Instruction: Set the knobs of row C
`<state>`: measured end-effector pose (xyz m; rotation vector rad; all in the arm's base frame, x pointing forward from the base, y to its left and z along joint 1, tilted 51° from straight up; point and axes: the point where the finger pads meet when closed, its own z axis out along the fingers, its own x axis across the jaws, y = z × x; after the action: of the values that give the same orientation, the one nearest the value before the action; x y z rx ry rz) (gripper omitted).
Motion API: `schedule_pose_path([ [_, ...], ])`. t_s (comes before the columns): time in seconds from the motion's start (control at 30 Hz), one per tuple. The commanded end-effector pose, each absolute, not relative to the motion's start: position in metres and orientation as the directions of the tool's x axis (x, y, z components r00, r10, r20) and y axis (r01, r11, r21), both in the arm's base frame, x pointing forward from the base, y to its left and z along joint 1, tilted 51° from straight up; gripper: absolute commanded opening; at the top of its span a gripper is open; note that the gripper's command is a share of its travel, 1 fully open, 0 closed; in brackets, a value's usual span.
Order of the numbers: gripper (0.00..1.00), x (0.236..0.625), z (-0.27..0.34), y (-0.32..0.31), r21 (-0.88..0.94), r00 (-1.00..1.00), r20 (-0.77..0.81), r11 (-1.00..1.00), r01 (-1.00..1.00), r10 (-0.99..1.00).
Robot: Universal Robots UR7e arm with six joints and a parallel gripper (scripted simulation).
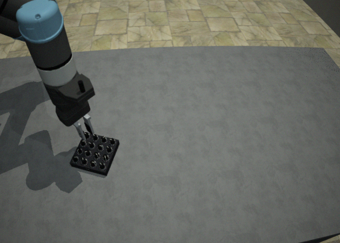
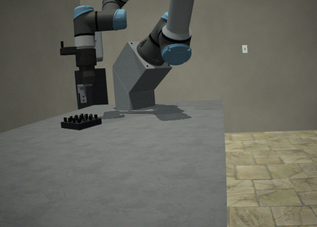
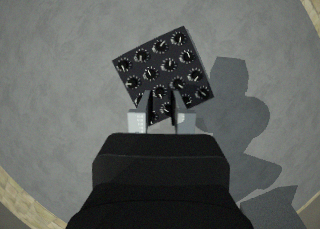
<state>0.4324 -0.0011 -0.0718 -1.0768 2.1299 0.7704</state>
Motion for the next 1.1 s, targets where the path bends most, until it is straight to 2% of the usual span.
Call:
schedule_pose_path([
  [0.0, 0.46, 0.4308, -0.0693, 0.0, 0.153, -0.397, -0.76, 0.452, -0.879, -0.514],
  [1.07, 0.46, 0.4305, -0.0679, 0.0012, 0.105, -0.34, -0.768, 0.418, -0.902, -0.542],
])
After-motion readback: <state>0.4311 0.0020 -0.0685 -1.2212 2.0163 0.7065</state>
